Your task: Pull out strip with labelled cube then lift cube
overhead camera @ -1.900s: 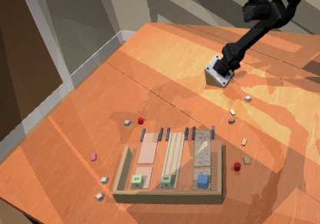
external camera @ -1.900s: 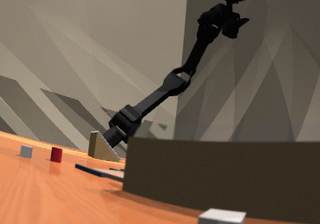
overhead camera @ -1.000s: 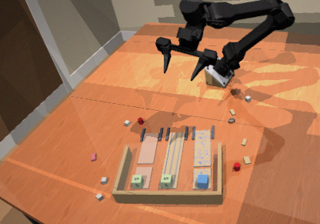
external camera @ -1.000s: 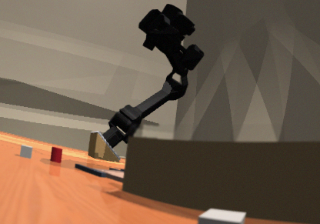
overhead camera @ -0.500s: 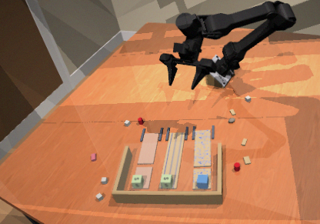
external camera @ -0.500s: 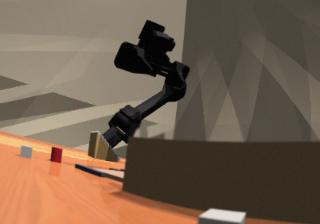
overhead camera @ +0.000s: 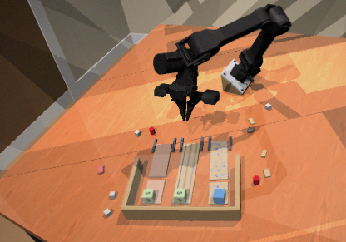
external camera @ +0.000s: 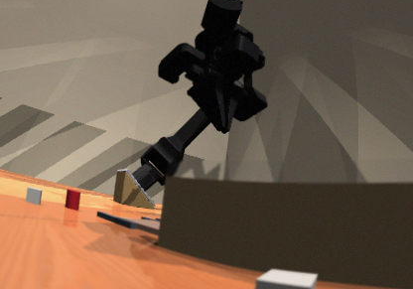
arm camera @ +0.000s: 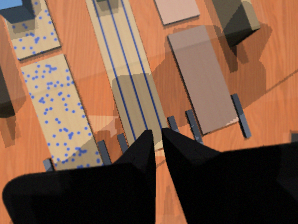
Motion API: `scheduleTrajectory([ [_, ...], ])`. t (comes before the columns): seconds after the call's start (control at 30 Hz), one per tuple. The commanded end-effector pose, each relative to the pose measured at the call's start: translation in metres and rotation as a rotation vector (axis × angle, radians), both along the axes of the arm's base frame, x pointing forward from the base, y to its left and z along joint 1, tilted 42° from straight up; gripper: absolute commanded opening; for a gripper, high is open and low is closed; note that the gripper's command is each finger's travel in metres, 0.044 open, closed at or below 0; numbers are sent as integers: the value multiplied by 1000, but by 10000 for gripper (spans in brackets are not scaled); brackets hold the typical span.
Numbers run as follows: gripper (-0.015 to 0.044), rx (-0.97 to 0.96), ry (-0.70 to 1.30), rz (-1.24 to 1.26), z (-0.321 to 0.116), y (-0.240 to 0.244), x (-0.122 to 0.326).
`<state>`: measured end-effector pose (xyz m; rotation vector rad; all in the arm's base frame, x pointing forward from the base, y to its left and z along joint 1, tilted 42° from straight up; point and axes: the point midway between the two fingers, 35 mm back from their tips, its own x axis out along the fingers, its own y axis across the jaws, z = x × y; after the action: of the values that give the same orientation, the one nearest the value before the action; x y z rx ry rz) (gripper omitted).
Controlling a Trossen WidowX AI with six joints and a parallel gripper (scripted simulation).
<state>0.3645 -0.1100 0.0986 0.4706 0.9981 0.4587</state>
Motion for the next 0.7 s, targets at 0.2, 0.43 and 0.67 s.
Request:
scheduleTrajectory([
  [0.2,0,-29,190,385,-47,28,17],
  [0.43,0,-29,192,391,-51,31,18],
  [0.67,0,-30,192,391,-59,38,20],
])
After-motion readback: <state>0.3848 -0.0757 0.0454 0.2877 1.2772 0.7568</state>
